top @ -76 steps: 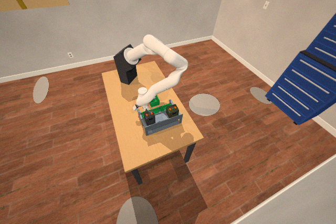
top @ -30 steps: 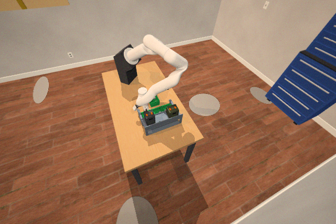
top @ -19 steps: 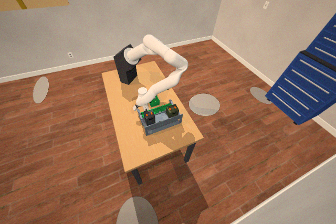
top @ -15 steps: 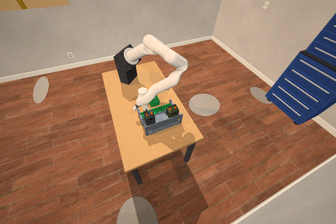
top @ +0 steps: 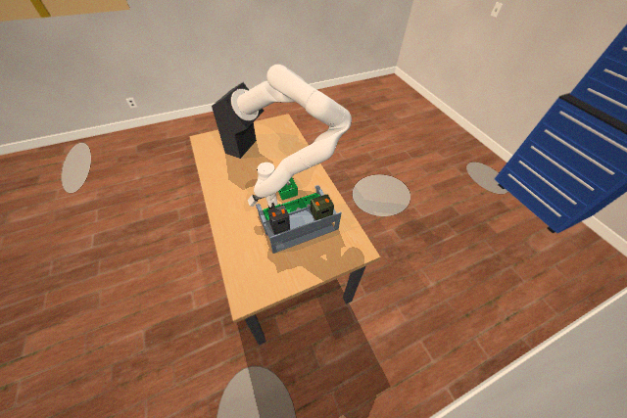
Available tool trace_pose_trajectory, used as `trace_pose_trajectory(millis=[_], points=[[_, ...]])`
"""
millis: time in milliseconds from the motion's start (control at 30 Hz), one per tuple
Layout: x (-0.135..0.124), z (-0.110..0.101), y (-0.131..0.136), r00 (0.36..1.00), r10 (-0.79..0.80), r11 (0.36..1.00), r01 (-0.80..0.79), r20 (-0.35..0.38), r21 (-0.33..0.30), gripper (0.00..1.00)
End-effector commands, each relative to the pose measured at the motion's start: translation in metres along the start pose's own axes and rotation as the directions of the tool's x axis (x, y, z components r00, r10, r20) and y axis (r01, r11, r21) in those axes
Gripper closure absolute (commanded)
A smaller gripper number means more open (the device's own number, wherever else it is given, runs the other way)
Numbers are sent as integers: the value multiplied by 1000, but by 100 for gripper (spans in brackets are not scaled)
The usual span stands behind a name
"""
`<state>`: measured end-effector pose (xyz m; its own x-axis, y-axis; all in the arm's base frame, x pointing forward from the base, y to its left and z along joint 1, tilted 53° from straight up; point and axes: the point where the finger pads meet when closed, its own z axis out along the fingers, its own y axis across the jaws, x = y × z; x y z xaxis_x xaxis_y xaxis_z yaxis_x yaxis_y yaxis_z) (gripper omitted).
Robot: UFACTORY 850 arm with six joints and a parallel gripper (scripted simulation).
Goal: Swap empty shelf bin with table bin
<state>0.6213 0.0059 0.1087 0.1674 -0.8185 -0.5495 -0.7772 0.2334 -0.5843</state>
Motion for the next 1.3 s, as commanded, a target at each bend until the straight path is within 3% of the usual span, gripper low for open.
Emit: trace_pose_trajectory(millis=[0,667,1267], points=[[0,-3,-1,1000,0,1000,0,0,1,100],[0,-22,-1,1000,0,1000,0,0,1,100],[0,-24,-1,1000,0,1000,0,0,1,100]])
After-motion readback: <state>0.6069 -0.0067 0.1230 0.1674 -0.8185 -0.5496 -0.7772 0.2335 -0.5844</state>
